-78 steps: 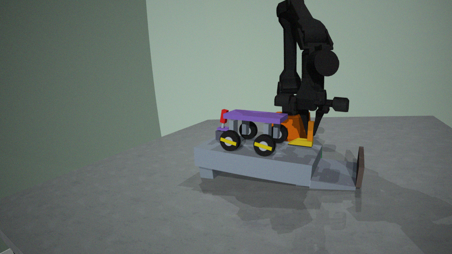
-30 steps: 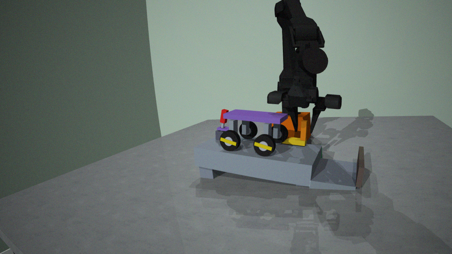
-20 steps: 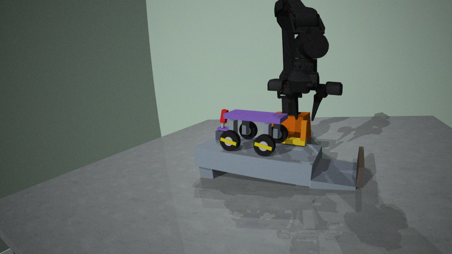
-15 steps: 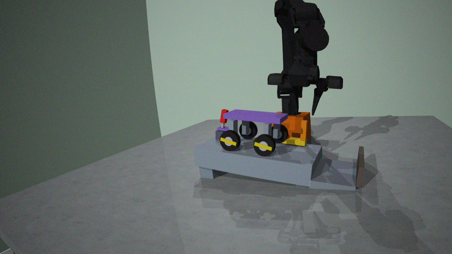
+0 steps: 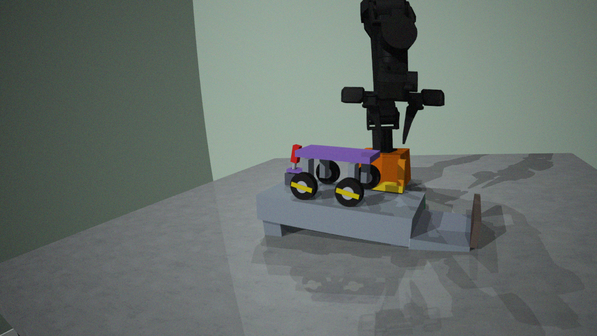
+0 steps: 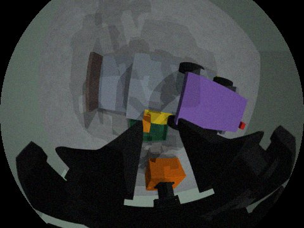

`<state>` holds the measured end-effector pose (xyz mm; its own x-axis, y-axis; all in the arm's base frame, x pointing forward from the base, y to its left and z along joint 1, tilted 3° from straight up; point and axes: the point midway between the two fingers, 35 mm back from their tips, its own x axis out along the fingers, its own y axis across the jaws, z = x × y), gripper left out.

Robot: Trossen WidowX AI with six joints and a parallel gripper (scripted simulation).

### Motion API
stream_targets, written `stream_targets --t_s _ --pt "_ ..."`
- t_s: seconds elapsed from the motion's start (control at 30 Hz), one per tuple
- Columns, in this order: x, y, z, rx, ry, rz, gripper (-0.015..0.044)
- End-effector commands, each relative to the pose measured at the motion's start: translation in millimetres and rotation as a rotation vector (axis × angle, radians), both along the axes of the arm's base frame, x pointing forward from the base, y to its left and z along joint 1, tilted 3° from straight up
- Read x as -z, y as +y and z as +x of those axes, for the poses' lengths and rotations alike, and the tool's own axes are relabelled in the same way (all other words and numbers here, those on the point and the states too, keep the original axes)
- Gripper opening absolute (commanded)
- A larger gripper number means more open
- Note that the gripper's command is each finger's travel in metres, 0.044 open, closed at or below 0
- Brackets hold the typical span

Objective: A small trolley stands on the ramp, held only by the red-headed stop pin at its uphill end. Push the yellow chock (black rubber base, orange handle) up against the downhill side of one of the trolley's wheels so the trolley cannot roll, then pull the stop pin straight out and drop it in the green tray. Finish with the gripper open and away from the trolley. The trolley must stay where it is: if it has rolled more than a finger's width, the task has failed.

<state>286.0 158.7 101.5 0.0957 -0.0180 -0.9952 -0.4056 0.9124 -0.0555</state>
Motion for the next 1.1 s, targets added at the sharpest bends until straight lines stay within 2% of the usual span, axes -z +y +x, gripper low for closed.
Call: stream_targets --t_s 0.0,0.5,1.07 --pt "-3.9 -18.5 10.3 -0.131 -0.007 -0.036 0.0190" --pt "-13.1 -90.5 35.4 -0.667 0.051 -0.181 0.0190" --pt "-23.8 -170.8 46.0 -1.292 0.218 -0.296 0.0190"
